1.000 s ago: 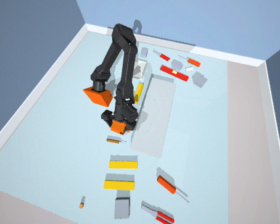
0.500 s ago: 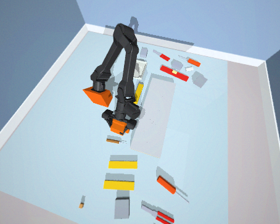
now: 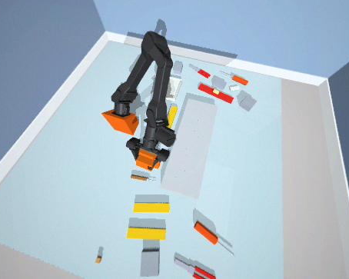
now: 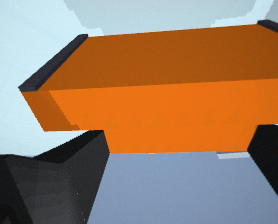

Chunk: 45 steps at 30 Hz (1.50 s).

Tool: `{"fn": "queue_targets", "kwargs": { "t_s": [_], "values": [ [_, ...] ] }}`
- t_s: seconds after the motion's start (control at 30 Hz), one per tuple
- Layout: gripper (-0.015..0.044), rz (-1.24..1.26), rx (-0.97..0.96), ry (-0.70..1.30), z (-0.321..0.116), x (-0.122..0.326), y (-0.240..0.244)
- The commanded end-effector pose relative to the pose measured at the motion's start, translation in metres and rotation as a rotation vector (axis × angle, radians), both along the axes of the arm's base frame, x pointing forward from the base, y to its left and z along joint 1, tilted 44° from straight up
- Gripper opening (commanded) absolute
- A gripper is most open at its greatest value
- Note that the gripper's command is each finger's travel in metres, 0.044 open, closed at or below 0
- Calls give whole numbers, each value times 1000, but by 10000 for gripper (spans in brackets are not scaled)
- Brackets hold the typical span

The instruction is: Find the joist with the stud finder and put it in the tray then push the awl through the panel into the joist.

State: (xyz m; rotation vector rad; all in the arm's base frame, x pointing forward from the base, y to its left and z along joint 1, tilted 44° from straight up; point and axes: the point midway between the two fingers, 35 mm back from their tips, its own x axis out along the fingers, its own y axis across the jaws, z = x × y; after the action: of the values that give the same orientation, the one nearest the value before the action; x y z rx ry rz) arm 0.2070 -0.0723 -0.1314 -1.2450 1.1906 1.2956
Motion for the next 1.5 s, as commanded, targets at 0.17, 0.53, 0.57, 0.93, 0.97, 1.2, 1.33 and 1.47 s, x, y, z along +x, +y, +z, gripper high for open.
{"fn": "queue_targets", "kwargs": {
  "t_s": [0.17, 0.53, 0.57, 0.93, 0.97, 1.2, 1.33, 1.47],
  "values": [
    [0, -6, -66, -1, 0, -1, 0],
    [0, -4, -135, -6, 0, -2, 2],
    [0, -4, -142, -7, 0, -2, 2],
    [0, -3, -195, -13, 0, -2, 4],
    [0, -3, -200, -13, 0, -2, 4],
    [0, -2, -242, -12, -1, -2, 5],
    [0, -2, -266, -13, -1, -3, 6],
    [0, -1, -290, -14, -1, -3, 7]
  ]
}}
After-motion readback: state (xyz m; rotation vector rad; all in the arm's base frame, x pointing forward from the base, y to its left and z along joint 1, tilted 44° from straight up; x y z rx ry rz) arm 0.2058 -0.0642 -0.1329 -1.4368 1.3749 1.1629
